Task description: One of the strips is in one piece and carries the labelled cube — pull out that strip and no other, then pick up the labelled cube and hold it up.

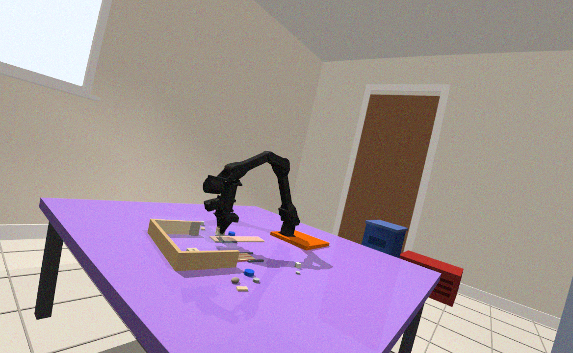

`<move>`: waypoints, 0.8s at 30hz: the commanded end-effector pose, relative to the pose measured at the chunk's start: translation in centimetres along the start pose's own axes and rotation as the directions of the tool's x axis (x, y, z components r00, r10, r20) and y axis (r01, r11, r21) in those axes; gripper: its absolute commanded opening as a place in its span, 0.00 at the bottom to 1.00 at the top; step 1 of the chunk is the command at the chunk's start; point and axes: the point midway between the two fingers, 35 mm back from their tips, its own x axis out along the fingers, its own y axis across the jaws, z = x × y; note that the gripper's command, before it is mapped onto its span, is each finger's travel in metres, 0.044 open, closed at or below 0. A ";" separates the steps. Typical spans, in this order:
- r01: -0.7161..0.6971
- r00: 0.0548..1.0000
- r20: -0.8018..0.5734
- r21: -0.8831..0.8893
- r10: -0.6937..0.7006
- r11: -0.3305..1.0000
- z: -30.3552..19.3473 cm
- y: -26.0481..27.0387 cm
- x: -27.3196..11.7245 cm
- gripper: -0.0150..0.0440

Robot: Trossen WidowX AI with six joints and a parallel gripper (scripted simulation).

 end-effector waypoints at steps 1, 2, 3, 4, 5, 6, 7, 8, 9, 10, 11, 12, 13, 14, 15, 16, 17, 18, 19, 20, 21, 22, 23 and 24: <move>0.001 1.000 -0.004 -0.002 -0.001 1.000 -1.5 -0.4 -1.0 0.25; 0.001 1.000 -0.005 -0.002 -0.001 1.000 -1.9 -0.4 -1.3 0.25; 0.001 1.000 -0.006 -0.002 -0.001 1.000 -2.2 -0.5 -1.6 0.25; 0.001 1.000 -0.006 -0.003 -0.001 1.000 -2.6 -0.6 -1.8 0.25; 0.001 1.000 -0.007 -0.003 -0.002 1.000 -3.0 -0.7 -2.0 0.25; 0.002 1.000 -0.008 -0.003 -0.002 1.000 -3.4 -0.8 -2.3 0.25; 0.002 1.000 -0.008 -0.004 -0.002 1.000 -3.8 -0.9 -2.5 0.25; 0.002 1.000 -0.009 -0.004 -0.002 1.000 -4.1 -1.0 -2.7 0.25; 0.002 1.000 -0.009 -0.004 -0.002 1.000 -4.2 -1.0 -2.8 0.25; 0.002 1.000 -0.009 -0.004 -0.002 1.000 -4.3 -1.0 -2.8 0.25; 0.002 1.000 -0.009 -0.004 -0.002 1.000 -4.3 -1.0 -2.8 0.25; 0.002 1.000 -0.009 -0.004 -0.002 1.000 -4.3 -1.0 -2.8 0.25; 0.002 1.000 -0.009 -0.004 -0.002 1.000 -4.4 -1.1 -2.8 0.25; 0.002 1.000 -0.009 -0.004 -0.002 1.000 -4.5 -1.1 -2.8 0.25; 0.002 1.000 -0.010 -0.004 -0.002 1.000 -4.8 -1.2 -2.8 0.25; 0.002 1.000 -0.010 -0.004 -0.002 1.000 -5.2 -1.3 -2.8 0.25; 0.002 1.000 -0.010 -0.004 -0.002 1.000 -5.5 -1.3 -2.9 0.25; 0.002 1.000 -0.011 -0.004 -0.002 1.000 -5.9 -1.4 -2.9 0.25; 0.002 1.000 -0.011 -0.004 -0.002 1.000 -6.3 -1.5 -2.9 0.25; 0.002 1.000 -0.011 -0.004 -0.003 1.000 -6.6 -1.6 -2.8 0.25; 0.003 1.000 -0.012 -0.004 -0.003 1.000 -7.0 -1.7 -2.8 0.25; 0.003 1.000 -0.012 -0.004 -0.003 1.000 -7.4 -1.8 -2.8 0.25; 0.003 1.000 -0.012 -0.004 -0.003 1.000 -7.7 -1.9 -2.8 0.25; 0.003 1.000 -0.013 -0.004 -0.003 1.000 -8.0 -1.9 -2.8 0.25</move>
